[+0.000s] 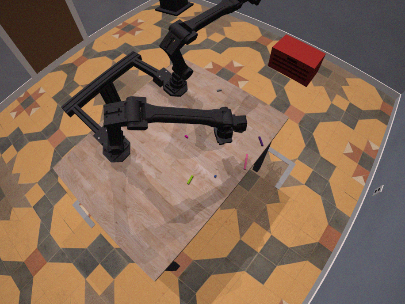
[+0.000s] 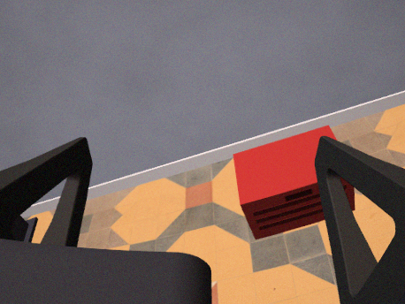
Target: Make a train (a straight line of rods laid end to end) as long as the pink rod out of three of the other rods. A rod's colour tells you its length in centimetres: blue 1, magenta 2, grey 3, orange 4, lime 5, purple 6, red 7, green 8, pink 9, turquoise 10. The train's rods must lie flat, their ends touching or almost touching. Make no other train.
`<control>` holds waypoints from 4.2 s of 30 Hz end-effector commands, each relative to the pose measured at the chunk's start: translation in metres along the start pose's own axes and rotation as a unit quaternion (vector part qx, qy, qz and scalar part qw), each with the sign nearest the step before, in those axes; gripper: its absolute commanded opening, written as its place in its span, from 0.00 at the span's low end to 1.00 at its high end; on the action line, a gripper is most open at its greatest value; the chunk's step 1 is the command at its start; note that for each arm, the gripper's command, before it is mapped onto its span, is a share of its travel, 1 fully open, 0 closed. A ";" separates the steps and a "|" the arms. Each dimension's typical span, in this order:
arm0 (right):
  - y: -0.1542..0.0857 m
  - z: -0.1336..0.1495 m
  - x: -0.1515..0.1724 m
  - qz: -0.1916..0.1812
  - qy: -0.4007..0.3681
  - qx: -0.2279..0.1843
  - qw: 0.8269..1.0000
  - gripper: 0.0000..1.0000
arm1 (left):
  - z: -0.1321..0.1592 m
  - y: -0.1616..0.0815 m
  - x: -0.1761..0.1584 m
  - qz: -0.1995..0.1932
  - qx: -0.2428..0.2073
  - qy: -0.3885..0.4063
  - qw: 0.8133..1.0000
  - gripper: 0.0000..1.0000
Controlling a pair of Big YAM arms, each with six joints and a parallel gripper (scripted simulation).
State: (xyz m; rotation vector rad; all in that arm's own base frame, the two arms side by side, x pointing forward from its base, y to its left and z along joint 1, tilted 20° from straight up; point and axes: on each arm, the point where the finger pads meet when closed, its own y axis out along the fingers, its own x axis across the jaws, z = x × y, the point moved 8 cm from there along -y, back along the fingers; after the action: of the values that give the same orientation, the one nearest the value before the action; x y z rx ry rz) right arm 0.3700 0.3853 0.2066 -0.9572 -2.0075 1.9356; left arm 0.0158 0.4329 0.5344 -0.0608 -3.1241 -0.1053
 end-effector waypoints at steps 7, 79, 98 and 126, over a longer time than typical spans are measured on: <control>-0.009 -0.075 0.128 0.008 0.034 -0.008 0.999 0.04 | -0.008 -0.006 0.006 -0.009 -0.016 -0.008 1.000 1.00; 0.090 -0.084 0.203 0.015 0.024 -0.009 1.000 0.04 | -0.008 -0.006 0.006 -0.009 -0.016 -0.008 1.000 1.00; 0.090 -0.084 0.203 0.015 0.024 -0.009 1.000 0.04 | -0.008 -0.006 0.006 -0.009 -0.016 -0.008 1.000 1.00; 0.087 -0.091 0.207 0.013 0.014 -0.015 1.000 0.04 | -0.008 -0.006 0.006 -0.009 -0.016 -0.008 1.000 1.00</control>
State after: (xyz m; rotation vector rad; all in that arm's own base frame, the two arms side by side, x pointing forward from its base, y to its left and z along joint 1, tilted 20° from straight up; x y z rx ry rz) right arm 0.2891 0.5561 0.0712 -1.0366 -1.9738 1.9167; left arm 0.0158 0.4329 0.5344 -0.0608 -3.1241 -0.1053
